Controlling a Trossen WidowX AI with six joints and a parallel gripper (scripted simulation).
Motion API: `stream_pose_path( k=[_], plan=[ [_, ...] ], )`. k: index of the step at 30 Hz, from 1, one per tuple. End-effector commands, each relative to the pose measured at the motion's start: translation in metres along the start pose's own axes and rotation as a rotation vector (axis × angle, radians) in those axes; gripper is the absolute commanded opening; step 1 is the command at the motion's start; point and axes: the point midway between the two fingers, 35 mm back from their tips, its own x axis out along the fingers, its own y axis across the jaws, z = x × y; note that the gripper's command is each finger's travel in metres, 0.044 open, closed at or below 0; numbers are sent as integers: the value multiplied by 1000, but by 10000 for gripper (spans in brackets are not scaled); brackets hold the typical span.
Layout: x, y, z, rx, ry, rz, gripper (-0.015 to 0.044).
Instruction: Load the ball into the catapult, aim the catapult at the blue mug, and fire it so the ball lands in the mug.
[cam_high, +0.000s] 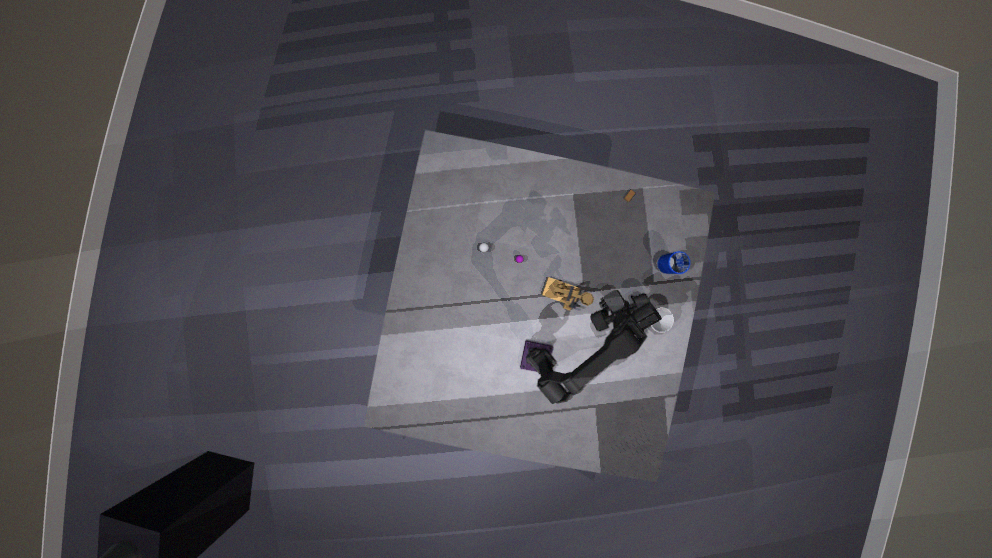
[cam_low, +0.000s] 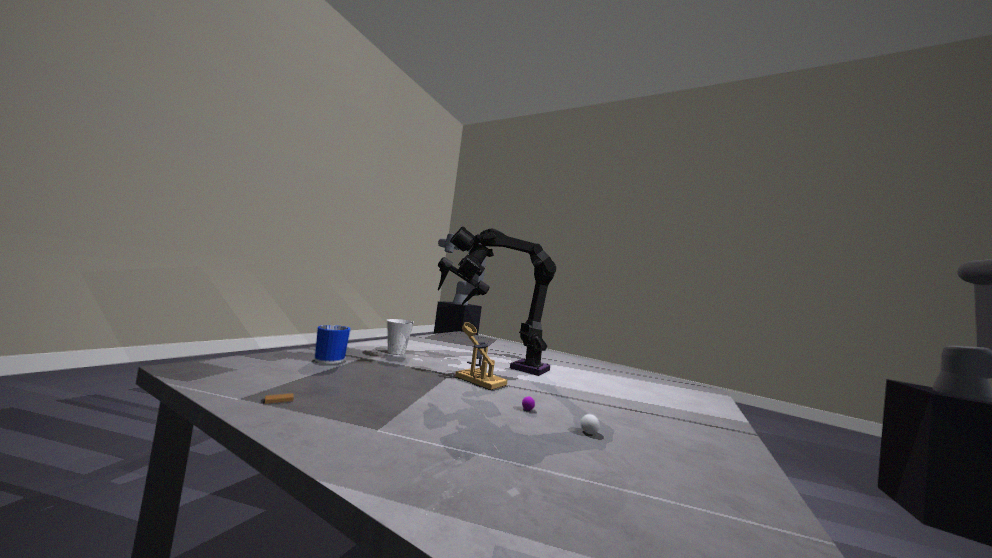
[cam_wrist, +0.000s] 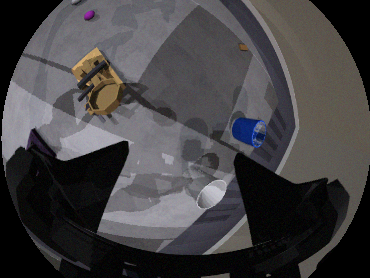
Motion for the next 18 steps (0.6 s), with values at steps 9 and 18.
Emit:
stream_pose_path(
  k=[9, 18],
  plan=[
    [37, 57, 42, -326, 6, 247, 440],
    [54, 102, 66, -577, 9, 415, 440]
  ],
)
